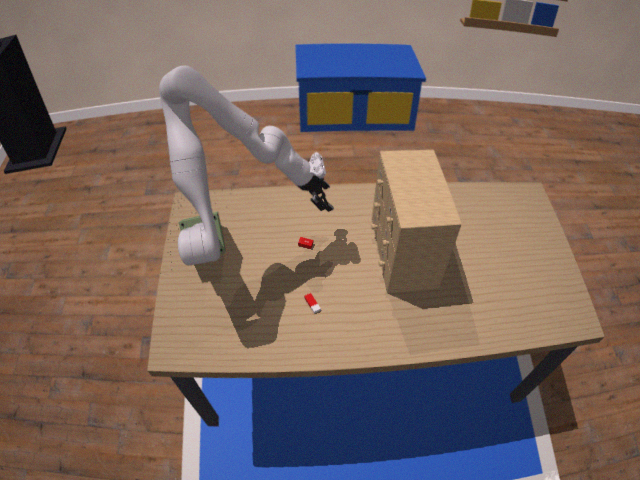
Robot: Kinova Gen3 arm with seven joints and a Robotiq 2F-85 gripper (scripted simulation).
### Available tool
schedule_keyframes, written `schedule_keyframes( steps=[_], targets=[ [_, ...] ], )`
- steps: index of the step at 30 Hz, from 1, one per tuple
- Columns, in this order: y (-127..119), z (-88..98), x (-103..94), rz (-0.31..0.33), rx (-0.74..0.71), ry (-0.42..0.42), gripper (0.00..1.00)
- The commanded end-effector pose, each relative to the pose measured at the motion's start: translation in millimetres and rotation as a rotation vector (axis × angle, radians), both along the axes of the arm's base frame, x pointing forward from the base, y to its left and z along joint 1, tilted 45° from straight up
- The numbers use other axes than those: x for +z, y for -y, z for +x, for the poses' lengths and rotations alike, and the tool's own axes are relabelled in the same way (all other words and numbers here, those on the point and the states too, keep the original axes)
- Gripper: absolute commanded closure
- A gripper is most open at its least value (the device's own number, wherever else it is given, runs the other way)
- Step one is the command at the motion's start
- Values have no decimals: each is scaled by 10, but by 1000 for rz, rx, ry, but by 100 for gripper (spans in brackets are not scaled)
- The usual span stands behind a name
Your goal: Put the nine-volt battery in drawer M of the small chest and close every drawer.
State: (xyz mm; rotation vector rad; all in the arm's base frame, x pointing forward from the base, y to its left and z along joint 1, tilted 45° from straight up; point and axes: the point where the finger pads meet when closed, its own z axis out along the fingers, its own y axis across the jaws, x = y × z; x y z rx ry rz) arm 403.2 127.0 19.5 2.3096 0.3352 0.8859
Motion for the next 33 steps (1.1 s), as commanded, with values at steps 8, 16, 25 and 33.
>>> schedule_keyframes(
  steps=[8,16,25,33],
  targets=[
    [-118,-78,76,-62,-124,-75,0],
    [-168,-154,125,-61,-181,-139,0],
    [-223,-238,178,-60,-243,-208,0],
    [-267,-304,222,-59,-292,-263,0]
  ],
)
